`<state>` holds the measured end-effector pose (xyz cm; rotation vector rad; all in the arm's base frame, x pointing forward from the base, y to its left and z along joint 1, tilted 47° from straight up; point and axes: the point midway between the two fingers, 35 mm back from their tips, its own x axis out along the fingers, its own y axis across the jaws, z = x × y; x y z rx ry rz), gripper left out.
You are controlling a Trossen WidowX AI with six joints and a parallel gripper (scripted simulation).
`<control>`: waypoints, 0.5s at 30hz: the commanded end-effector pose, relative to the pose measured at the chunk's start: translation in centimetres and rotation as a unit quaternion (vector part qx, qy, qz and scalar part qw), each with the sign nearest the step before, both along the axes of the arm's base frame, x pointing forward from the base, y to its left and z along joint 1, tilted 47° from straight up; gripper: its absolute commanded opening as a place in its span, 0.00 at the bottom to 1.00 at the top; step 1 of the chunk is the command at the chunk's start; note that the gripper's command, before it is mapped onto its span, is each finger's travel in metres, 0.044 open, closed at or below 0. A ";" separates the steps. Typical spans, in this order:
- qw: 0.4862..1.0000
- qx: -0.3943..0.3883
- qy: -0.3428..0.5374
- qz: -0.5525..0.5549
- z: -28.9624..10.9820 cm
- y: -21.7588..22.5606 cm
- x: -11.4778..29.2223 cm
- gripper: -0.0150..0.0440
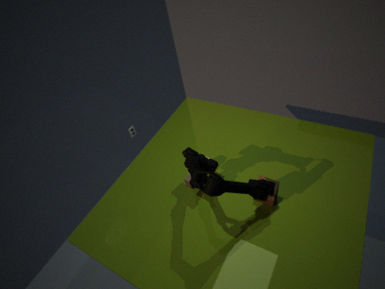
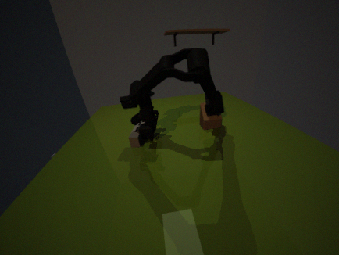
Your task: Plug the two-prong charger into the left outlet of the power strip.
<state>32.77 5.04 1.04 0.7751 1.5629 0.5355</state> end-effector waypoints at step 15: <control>1.000 0.000 -0.003 0.000 0.3 0.3 -1.8 1.00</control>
